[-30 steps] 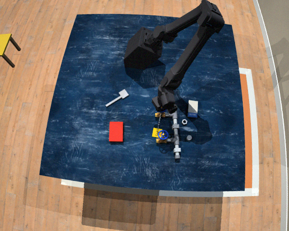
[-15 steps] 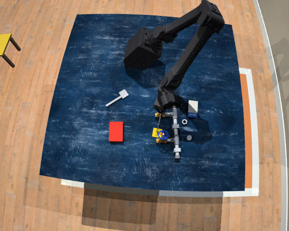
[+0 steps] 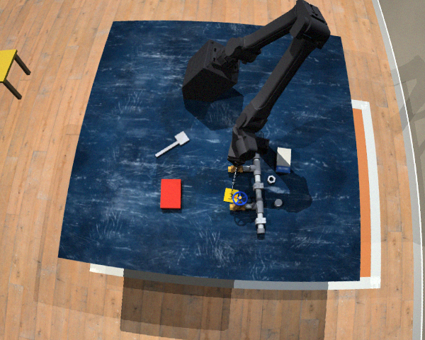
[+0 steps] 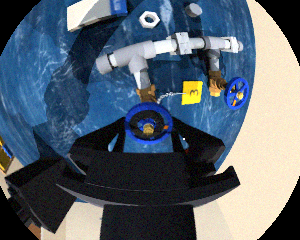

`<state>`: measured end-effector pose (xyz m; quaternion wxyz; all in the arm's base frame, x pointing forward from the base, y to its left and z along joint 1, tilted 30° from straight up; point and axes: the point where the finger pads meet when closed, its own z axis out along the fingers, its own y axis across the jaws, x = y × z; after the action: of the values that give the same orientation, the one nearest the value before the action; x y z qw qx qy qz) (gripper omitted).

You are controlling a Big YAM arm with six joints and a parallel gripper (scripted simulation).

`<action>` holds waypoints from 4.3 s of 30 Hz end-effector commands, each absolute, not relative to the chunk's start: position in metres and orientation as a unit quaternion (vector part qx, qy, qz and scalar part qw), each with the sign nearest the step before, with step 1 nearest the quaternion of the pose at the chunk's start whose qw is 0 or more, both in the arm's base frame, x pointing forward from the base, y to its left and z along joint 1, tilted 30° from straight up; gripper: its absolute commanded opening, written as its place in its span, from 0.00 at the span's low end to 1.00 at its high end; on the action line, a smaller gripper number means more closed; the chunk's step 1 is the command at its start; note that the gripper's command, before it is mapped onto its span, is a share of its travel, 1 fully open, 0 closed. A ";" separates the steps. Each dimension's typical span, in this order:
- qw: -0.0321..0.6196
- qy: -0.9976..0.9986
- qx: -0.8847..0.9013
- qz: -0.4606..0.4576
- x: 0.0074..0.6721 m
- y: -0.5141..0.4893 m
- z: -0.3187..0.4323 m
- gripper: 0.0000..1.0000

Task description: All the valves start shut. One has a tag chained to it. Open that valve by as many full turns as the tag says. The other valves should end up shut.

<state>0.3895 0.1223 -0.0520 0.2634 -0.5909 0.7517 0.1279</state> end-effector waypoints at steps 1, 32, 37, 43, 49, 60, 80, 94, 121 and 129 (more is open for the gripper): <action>0.269 0.726 -0.622 0.115 0.395 0.122 -0.049 0.00; 0.269 0.726 -0.622 0.115 0.395 0.122 -0.049 1.00; 0.269 0.726 -0.622 0.115 0.395 0.122 -0.049 1.00; 0.269 0.726 -0.622 0.115 0.395 0.122 -0.049 1.00; 0.265 0.744 -0.601 0.123 0.395 0.122 -0.049 1.00; 0.245 0.825 -0.484 0.161 0.395 0.122 -0.049 1.00; 0.125 0.953 0.038 0.273 0.399 0.122 -0.047 1.00; 0.012 0.875 0.377 0.305 0.398 0.122 -0.047 1.00; -0.087 0.677 0.673 0.284 0.397 0.123 -0.047 0.00; -0.093 0.676 0.676 0.278 0.392 0.122 -0.049 0.00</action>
<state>0.3895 0.1219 -0.0523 -0.0917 0.6661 0.6868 0.2761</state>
